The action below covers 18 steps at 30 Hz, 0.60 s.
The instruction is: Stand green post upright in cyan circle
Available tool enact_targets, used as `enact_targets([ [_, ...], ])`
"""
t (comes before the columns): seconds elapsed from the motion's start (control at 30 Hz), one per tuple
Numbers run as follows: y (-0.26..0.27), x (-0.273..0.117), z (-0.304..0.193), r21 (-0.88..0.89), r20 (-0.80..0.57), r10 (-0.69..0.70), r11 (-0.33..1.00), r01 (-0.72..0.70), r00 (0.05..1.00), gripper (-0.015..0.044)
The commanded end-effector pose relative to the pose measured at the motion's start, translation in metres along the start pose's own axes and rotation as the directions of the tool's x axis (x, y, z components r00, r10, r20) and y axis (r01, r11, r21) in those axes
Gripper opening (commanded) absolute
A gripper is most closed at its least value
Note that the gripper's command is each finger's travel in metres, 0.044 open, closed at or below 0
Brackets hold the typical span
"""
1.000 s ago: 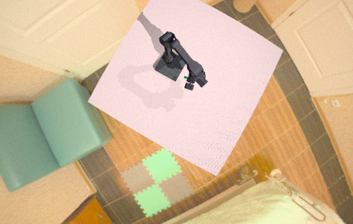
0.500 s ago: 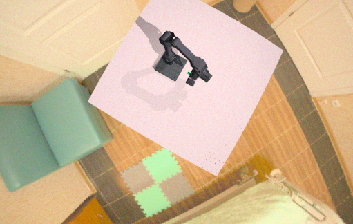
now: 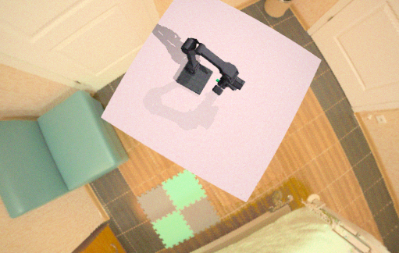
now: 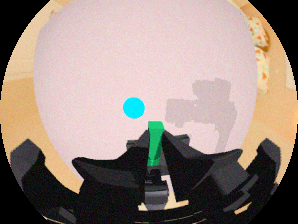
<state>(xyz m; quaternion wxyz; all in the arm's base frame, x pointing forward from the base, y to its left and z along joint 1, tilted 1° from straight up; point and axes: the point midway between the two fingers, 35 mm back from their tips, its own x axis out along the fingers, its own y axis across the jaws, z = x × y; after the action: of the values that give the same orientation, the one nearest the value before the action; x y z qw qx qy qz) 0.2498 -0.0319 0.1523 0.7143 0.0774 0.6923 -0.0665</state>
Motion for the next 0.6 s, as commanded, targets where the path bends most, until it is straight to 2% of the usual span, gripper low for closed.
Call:
enact_targets([
  [0.0,0.008,-0.002,-0.002,0.05,0.002,-0.004,0.999,0.004,1.0,0.0023],
  [0.57,0.042,-0.006,-0.011,0.244,0.001,0.0,0.97,0.0,1.0,0.0023],
])
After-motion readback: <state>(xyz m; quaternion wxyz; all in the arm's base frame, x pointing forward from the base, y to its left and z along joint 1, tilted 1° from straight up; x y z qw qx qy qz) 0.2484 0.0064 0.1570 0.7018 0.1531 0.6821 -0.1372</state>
